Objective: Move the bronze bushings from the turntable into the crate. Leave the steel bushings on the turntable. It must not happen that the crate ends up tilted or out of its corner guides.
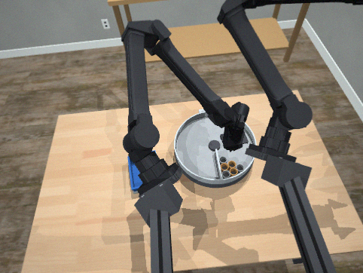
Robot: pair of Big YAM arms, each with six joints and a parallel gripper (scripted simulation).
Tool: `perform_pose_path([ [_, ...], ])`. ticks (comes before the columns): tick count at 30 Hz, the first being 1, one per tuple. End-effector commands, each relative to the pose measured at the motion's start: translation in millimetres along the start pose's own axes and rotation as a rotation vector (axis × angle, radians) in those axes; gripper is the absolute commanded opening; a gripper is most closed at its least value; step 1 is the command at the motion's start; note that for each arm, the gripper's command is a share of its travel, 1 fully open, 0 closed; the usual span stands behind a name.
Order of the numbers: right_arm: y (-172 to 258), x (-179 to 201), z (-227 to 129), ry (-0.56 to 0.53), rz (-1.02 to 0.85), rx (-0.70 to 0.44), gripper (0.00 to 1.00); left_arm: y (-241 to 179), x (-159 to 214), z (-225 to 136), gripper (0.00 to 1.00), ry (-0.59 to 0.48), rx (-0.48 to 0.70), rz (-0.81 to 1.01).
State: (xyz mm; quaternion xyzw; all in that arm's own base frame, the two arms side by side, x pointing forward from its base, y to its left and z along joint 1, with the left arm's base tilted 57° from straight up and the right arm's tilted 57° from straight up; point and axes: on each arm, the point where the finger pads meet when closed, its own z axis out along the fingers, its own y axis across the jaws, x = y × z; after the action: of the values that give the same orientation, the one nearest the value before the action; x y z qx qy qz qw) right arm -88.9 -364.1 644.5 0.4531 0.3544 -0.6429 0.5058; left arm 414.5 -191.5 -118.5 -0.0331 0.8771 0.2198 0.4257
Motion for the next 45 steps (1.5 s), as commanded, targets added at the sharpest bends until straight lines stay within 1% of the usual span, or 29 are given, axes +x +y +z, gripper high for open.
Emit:
perform_pose_path([
  [1, -6.7, -33.2, -3.6, -0.054, -0.009, 0.015, 1.00, -1.6, 9.9, 33.9, 0.15, 0.011, -0.019, -0.164],
  [3, -6.7, -33.2, -3.6, -0.054, -0.009, 0.015, 1.00, -5.4, 10.5, 47.0, 0.15, 0.010, -0.019, -0.241],
  [5, -6.7, -33.2, -3.6, -0.054, -0.009, 0.015, 1.00, -5.4, 10.5, 47.0, 0.15, 0.010, -0.019, -0.241],
  [7, -6.7, -33.2, -3.6, -0.054, -0.009, 0.015, 1.00, -10.8, 11.4, 66.0, 0.15, 0.009, -0.020, -0.352],
  [12, -6.7, -33.2, -3.6, -0.054, -0.009, 0.015, 1.00, -17.0, 12.5, 87.6, 0.15, 0.007, -0.021, -0.479],
  [13, -6.7, -33.2, -3.6, -0.054, -0.009, 0.015, 1.00, -18.7, 12.6, 86.9, 0.15, 0.006, -0.018, -0.481],
  [14, -6.7, -33.2, -3.6, -0.054, -0.009, 0.015, 1.00, -32.2, 14.3, 75.5, 0.15, -0.001, 0.011, -0.463],
  [15, -6.7, -33.2, -3.6, -0.054, -0.009, 0.015, 1.00, -30.4, 17.9, 74.8, 0.15, 0.006, 0.005, -0.450],
  [16, -6.7, -33.2, -3.6, -0.054, -0.009, 0.015, 1.00, -27.8, 12.3, 70.9, 0.15, 0.003, 0.008, -0.456],
  [20, -6.7, -33.2, -3.6, -0.054, -0.009, 0.015, 1.00, -14.5, 7.5, 83.2, 0.15, 0.006, -0.021, -0.481],
  [22, -6.7, -33.2, -3.6, -0.054, -0.009, 0.015, 1.00, -14.5, 7.5, 83.2, 0.15, 0.006, -0.021, -0.481],
  [23, -6.7, -33.2, -3.6, -0.054, -0.009, 0.015, 1.00, -25.0, 8.9, 74.4, 0.15, 0.002, 0.001, -0.466],
  [24, -6.7, -33.2, -3.6, -0.054, -0.009, 0.015, 1.00, -26.1, 9.0, 73.4, 0.15, 0.001, 0.004, -0.464],
  [45, -6.7, -33.2, -3.6, -0.054, -0.009, 0.015, 1.00, -22.8, 8.6, 76.2, 0.15, 0.003, -0.003, -0.464],
])
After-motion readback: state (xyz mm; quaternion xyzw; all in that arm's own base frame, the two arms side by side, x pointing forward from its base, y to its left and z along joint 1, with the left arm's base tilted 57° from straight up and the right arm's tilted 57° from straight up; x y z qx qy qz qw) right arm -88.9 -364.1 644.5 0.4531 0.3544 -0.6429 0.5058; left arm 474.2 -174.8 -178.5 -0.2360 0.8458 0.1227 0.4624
